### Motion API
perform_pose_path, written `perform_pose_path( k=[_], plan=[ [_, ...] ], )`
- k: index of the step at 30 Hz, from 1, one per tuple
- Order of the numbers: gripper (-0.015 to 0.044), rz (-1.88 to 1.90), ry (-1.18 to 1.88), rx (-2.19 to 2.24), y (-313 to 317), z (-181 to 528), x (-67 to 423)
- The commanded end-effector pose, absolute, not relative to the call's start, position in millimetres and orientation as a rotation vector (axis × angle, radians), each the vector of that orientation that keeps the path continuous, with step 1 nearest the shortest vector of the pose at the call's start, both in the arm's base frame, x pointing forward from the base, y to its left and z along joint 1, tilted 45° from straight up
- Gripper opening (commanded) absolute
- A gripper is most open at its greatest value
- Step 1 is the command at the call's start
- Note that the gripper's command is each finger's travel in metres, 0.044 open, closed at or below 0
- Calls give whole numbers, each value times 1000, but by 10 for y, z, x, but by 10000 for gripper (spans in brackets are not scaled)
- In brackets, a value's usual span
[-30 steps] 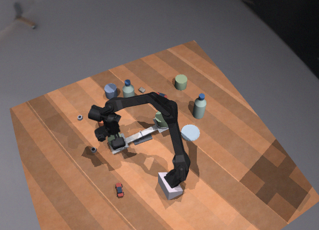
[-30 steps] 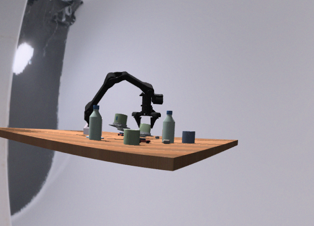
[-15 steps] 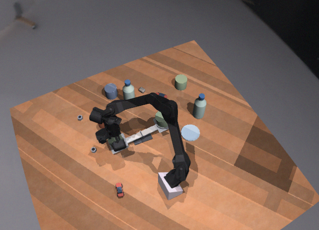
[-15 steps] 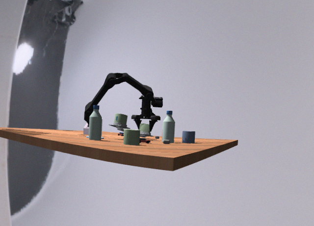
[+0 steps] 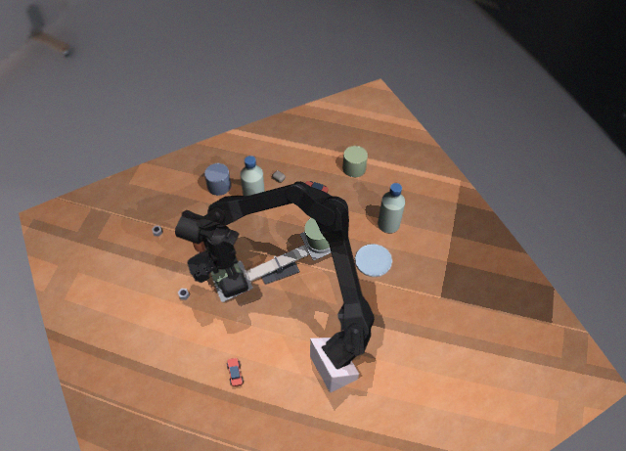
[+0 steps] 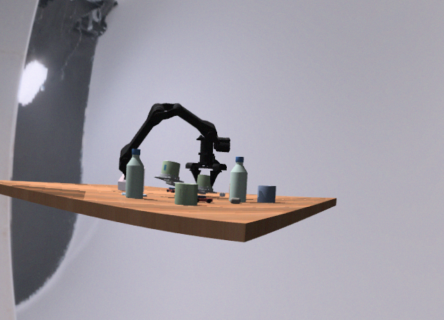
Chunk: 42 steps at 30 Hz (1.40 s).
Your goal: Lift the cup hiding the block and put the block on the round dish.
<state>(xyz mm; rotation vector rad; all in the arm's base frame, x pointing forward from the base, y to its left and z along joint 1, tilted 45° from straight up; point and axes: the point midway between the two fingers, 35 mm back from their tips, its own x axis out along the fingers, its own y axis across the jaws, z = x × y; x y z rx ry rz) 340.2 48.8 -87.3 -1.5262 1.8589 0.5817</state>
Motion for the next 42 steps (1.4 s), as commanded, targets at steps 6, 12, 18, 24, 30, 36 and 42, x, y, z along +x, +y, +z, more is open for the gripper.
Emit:
perform_pose_path(
  k=[6,12,18,24,30,36,42],
  plan=[
    [0,580,1856,-1528,565,-803,3441],
    [0,581,1855,-1528,620,-754,3462],
    [0,582,1855,-1528,675,-703,3481],
    [0,582,1854,-1527,731,-652,3498],
    [0,583,1854,-1527,786,-599,3513],
    [0,584,1853,-1527,840,-545,3526],
    [0,584,1853,-1527,895,-490,3536]
  ],
)
